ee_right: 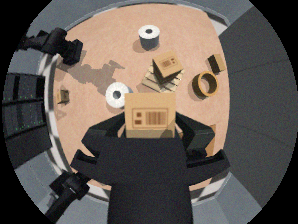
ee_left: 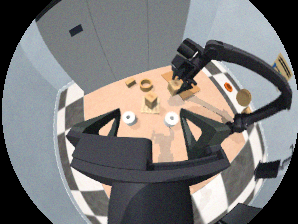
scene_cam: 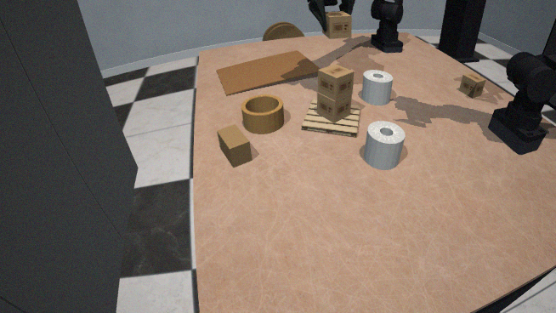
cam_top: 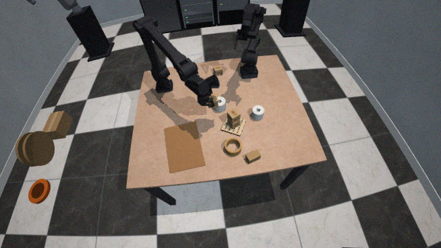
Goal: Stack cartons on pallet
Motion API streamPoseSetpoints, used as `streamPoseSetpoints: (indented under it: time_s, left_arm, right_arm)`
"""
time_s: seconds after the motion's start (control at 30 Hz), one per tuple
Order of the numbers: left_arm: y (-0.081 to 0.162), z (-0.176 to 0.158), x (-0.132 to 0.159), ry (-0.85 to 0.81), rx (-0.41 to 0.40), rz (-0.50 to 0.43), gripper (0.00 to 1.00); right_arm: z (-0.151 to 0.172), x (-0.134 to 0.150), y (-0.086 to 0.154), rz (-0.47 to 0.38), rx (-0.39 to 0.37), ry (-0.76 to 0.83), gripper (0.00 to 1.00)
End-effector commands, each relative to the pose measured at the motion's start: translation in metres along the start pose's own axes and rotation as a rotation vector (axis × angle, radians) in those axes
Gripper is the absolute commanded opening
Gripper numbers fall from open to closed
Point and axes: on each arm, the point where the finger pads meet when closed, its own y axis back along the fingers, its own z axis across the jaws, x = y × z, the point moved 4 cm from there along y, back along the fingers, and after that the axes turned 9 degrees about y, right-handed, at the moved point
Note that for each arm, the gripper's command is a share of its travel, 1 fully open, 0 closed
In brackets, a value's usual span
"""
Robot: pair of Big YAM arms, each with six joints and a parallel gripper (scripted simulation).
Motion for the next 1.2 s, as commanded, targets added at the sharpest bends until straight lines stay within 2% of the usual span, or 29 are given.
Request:
streamPoseSetpoints:
  time_s: [0.0, 0.13, 0.37, 0.63, 0.87, 1.07, 1.17]
  left_arm:
    - [0.006, -0.001, -0.010, 0.001, 0.002, -0.016, 1.00]
    - [0.006, -0.001, -0.010, 0.001, 0.002, -0.016, 1.00]
    - [0.006, -0.001, -0.010, 0.001, 0.002, -0.016, 1.00]
    - [0.006, -0.001, -0.010, 0.001, 0.002, -0.016, 1.00]
    - [0.006, -0.001, -0.010, 0.001, 0.002, -0.016, 1.00]
    - [0.006, -0.001, -0.010, 0.001, 0.002, -0.016, 1.00]
    - [0.006, -0.001, -0.010, 0.001, 0.002, -0.016, 1.00]
  right_arm:
    - [-0.037, -0.022, 0.014, -0.022, 0.019, 0.071, 0.50]
    - [-0.043, -0.029, 0.009, -0.019, 0.012, 0.049, 0.50]
    - [-0.057, -0.068, -0.012, -0.009, 0.018, 0.045, 0.50]
    - [-0.059, -0.066, -0.013, -0.003, -0.009, 0.152, 0.50]
    - [-0.062, -0.097, -0.031, -0.033, -0.156, 0.423, 0.50]
    - [-0.065, -0.107, -0.036, -0.041, -0.201, 0.444, 0.50]
    - [-0.070, -0.102, -0.034, -0.039, -0.196, 0.425, 0.50]
